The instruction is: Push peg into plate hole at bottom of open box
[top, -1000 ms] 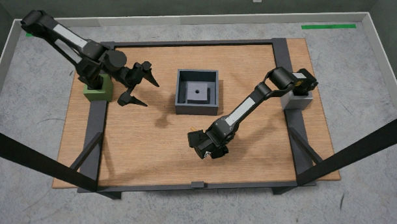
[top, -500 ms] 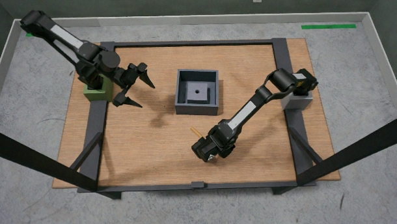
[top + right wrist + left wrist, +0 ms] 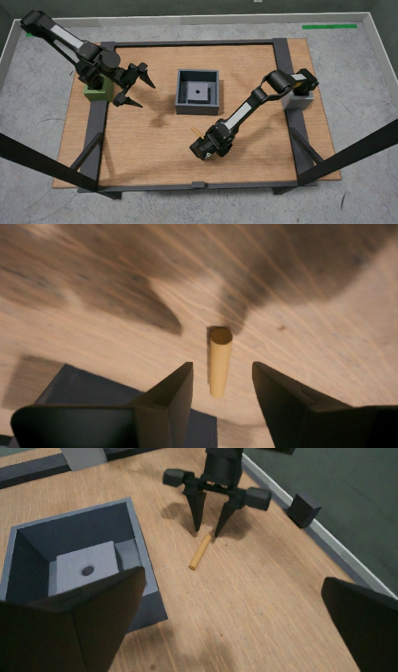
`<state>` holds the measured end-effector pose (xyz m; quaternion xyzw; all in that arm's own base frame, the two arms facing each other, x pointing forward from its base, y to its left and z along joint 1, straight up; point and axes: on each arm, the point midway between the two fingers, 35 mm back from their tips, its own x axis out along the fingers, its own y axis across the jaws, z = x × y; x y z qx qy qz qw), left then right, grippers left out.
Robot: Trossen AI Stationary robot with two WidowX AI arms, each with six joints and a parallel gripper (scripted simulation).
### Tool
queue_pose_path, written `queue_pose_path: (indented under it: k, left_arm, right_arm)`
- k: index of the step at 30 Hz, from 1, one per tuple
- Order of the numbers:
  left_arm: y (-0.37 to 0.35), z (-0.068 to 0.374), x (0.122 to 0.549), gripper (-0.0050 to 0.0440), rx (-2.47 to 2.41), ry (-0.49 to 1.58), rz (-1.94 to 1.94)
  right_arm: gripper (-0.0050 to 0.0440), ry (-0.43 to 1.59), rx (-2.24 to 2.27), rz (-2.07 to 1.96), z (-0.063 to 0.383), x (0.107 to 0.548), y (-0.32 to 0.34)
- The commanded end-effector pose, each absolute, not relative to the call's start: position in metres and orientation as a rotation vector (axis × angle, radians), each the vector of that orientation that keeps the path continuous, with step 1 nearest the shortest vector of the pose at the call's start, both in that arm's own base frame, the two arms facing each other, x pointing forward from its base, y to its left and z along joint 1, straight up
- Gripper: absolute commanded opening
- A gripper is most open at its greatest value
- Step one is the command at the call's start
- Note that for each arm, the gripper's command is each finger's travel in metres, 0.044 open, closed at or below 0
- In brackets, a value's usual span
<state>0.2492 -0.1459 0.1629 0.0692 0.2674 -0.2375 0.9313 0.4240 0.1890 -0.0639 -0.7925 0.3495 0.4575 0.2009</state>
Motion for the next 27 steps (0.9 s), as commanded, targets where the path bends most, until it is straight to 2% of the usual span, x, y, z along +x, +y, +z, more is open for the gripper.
queue_pose_path:
  k: [1,13,23,25,26,27]
  left_arm:
    - [-0.147,0.169,0.25,0.044,0.134,0.531,-0.487]
    - [-0.147,0.169,0.25,0.044,0.134,0.531,-0.487]
    - [-0.147,0.169,0.25,0.044,0.134,0.531,-0.487]
    - [-0.147,0.169,0.25,0.044,0.134,0.531,-0.487]
    - [-0.147,0.169,0.25,0.044,0.134,0.531,-0.487]
    - [-0.147,0.169,0.25,0.044,0.134,0.531,-0.487]
  right_arm:
    - [0.017,0.956,-2.214,1.264,-0.065,0.432,0.188]
    - [0.017,0.955,-2.216,1.264,-0.077,0.437,0.183]
    - [0.017,0.944,-2.215,1.244,-0.069,0.439,0.186]
    - [0.013,0.944,-2.215,1.244,-0.069,0.439,0.186]
    - [0.013,0.944,-2.215,1.244,-0.069,0.439,0.186]
    - [0.011,0.944,-2.215,1.244,-0.069,0.439,0.186]
